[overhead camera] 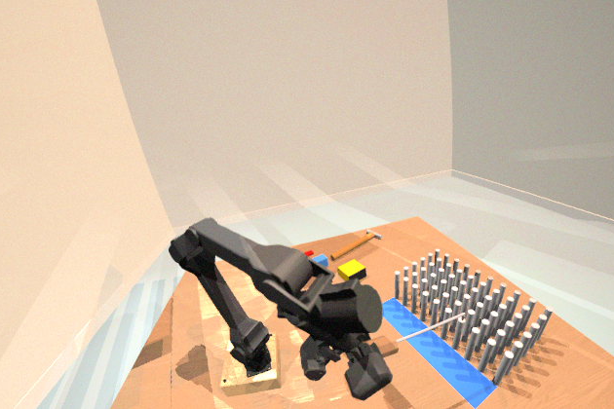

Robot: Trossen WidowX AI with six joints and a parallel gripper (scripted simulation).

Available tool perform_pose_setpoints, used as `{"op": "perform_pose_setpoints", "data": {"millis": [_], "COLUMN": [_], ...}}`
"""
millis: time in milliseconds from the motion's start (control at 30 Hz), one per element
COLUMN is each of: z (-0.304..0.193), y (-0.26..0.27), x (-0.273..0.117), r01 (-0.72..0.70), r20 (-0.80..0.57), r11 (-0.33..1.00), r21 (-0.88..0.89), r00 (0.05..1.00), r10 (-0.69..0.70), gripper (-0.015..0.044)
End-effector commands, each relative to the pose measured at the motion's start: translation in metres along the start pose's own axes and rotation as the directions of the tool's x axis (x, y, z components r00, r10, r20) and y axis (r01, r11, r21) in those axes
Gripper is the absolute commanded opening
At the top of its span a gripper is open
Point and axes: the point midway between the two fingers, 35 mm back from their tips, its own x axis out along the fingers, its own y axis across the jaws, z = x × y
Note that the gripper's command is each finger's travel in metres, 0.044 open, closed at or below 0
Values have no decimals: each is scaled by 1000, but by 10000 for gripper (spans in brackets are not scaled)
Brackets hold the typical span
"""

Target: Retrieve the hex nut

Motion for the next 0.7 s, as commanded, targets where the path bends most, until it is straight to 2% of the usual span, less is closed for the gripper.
{"op": "perform_pose_setpoints", "data": {"millis": [0, 100, 367, 667], "z": [-8, -10, -10, 6], "y": [-26, -41, -41, -35], "x": [1, 2, 5, 48], "r01": [70, 108, 111, 111], "r20": [-15, -15, -15, -17], "r11": [992, 981, 981, 980], "r21": [-107, -158, -162, -163], "r00": [997, 994, 993, 993], "r10": [-72, -112, -115, -115], "gripper": [0, 0, 0, 0]}}
